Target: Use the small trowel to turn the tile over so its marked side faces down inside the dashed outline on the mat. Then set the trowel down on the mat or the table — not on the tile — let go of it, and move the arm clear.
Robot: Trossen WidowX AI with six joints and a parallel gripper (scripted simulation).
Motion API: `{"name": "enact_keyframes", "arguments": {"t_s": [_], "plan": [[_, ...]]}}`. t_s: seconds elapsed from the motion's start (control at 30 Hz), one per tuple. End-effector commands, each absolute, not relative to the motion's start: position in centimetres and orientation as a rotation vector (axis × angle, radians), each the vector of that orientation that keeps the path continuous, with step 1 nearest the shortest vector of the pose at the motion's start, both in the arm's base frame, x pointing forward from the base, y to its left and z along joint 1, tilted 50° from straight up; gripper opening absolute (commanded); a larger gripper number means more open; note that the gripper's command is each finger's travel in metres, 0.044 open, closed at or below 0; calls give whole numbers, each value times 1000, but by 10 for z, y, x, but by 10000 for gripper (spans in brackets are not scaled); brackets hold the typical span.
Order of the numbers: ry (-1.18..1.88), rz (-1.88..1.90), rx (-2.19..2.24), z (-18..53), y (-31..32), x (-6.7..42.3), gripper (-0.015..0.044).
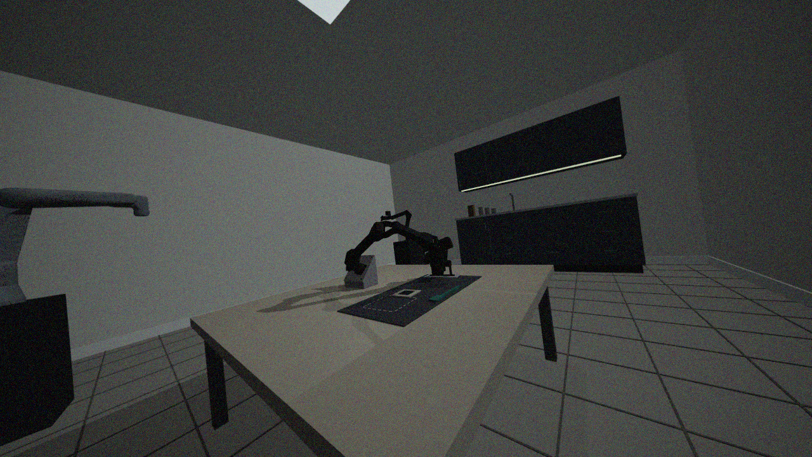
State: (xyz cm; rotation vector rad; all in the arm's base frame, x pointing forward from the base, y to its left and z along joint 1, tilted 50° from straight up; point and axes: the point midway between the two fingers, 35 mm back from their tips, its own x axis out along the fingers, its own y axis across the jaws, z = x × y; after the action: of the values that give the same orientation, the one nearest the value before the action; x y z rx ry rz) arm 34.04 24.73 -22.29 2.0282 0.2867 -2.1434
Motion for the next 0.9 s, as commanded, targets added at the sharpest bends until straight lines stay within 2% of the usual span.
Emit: {"name": "enact_keyframes", "arguments": {"t_s": [0.0, 0.07, 0.77, 0.87], "plan": [[295, -2143, 2026, -227, 248, 340, 195], [295, -2143, 2026, -227, 248, 340, 142], [295, -2143, 2026, -227, 248, 340, 3], [296, -2144, 2027, -218, 258, 339, 0]]}}
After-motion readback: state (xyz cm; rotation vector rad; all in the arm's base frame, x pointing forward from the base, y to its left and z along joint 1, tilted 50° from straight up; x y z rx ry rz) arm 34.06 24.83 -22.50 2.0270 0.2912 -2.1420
